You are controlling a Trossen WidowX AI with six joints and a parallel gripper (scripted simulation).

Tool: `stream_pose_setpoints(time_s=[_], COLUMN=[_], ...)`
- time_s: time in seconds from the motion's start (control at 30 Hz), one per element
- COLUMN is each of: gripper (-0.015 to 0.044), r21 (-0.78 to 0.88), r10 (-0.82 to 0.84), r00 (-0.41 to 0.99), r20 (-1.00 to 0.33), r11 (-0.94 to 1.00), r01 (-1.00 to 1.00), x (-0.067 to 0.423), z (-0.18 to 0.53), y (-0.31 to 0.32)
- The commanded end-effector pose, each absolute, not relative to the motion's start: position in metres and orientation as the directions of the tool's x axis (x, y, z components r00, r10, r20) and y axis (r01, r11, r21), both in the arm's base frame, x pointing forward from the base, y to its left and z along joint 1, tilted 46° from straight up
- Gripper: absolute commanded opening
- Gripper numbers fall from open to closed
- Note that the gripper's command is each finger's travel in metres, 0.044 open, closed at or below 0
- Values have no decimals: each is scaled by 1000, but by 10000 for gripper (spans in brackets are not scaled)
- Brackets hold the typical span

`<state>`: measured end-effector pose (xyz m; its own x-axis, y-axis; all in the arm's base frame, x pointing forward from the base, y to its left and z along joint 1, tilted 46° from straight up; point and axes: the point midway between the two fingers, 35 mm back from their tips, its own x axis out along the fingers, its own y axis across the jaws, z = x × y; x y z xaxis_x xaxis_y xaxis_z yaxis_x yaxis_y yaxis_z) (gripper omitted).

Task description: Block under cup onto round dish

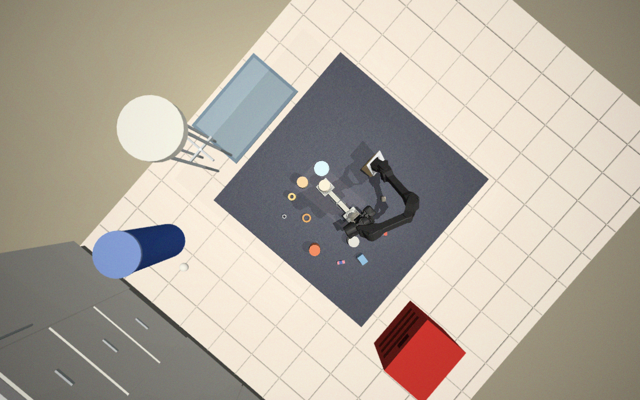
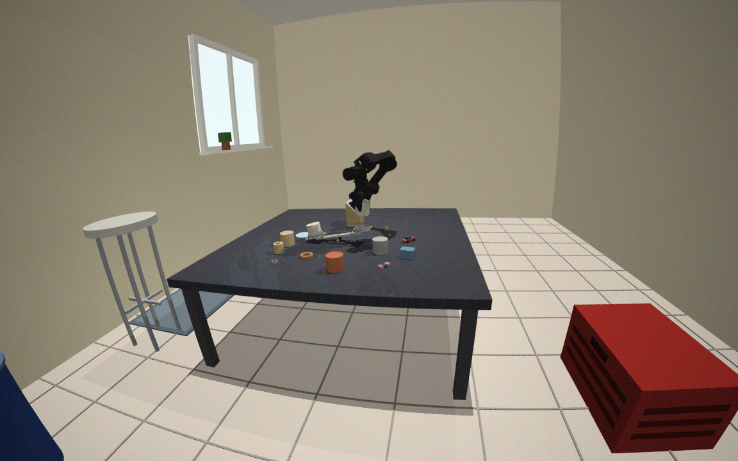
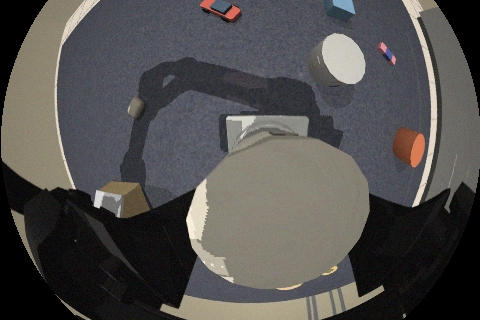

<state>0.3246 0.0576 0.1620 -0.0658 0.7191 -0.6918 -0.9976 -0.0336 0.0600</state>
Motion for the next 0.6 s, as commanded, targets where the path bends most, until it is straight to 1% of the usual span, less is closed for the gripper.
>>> stream_pose_setpoints(time_s=[0.0, 0.27, 0.57], gripper=[0, 0, 0], r21=[60, 60, 59], r10=[719, 719, 705], r00=[-63, -63, -63], r20=[-692, -692, -706], r11=[-30, -30, -30], r01=[-998, -998, -998], x=[325, 325, 308], z=[162, 162, 168], y=[57, 58, 88])
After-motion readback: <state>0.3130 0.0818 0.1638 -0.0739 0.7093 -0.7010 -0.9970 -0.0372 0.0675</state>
